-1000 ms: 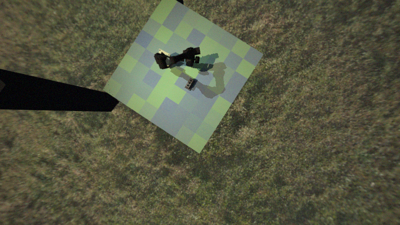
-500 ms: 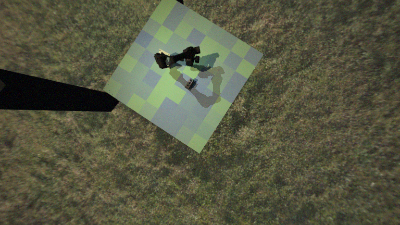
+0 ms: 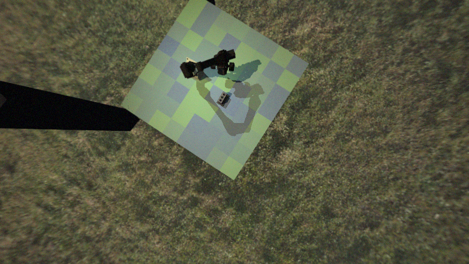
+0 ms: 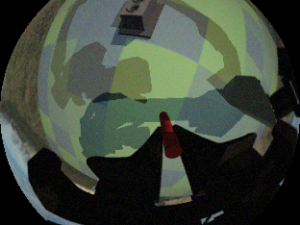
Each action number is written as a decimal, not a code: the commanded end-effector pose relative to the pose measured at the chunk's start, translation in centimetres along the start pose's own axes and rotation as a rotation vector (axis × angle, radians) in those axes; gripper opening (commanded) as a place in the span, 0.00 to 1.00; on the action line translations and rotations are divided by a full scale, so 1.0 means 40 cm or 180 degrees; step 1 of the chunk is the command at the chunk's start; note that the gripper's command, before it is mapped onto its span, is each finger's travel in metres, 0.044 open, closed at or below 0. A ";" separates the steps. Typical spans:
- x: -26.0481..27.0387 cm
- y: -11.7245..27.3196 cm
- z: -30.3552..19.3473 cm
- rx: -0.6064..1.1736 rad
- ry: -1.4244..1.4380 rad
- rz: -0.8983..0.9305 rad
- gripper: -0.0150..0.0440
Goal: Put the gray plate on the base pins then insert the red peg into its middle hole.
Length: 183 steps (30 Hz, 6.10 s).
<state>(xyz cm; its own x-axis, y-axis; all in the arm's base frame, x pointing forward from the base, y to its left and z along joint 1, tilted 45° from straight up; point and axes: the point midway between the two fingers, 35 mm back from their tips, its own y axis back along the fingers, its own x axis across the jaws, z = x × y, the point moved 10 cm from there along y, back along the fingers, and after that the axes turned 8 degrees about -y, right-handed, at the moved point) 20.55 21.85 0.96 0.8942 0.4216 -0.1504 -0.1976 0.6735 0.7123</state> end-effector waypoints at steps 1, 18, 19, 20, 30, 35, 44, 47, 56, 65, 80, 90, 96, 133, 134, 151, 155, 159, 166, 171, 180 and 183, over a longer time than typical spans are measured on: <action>0.004 0.043 0.001 0.0025 -0.0031 0.0018 0.25; 0.035 0.055 0.064 0.0041 -0.0005 0.0012 0.25; 0.038 0.055 0.070 0.0044 -0.0010 0.0012 0.25; 0.040 0.055 0.076 0.0047 -0.0015 0.0013 0.25; 0.065 0.058 0.140 0.0070 -0.0044 0.0021 0.25; 0.078 0.060 0.174 0.0077 -0.0040 0.0027 0.25; 0.095 0.063 0.239 0.0081 -0.0035 0.0036 0.25; 0.100 0.063 0.260 0.0082 -0.0034 0.0039 0.25; 0.109 0.063 0.321 0.0090 -0.0027 0.0046 0.25; 0.113 0.062 0.387 0.0067 -0.0030 0.0045 0.25; 0.108 0.059 0.500 0.0011 -0.0036 0.0027 0.25; 0.100 0.057 0.548 -0.0021 -0.0041 0.0013 0.25; 0.100 0.057 0.548 -0.0021 -0.0041 0.0013 0.25; 0.107 0.057 0.553 -0.0007 -0.0060 0.0013 0.25; 0.107 0.057 0.552 -0.0007 -0.0060 0.0013 0.25; 0.103 0.032 0.553 -0.0016 -0.0049 0.0013 0.25; 0.103 0.017 0.554 -0.0022 -0.0043 0.0013 0.25; 0.104 0.014 0.554 -0.0024 -0.0042 0.0013 0.25; 0.104 0.018 0.554 -0.0010 -0.0053 0.0019 0.25; 0.105 0.020 0.554 -0.0006 -0.0056 0.0021 0.25; 0.104 0.016 0.555 -0.0006 -0.0056 0.0021 0.25; 0.104 0.015 0.555 -0.0006 -0.0056 0.0021 0.25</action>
<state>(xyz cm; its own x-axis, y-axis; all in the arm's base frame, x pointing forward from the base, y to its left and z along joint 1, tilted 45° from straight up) 33.05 10.59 16.02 0.9009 0.4129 -0.1335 -0.2027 0.6725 0.7118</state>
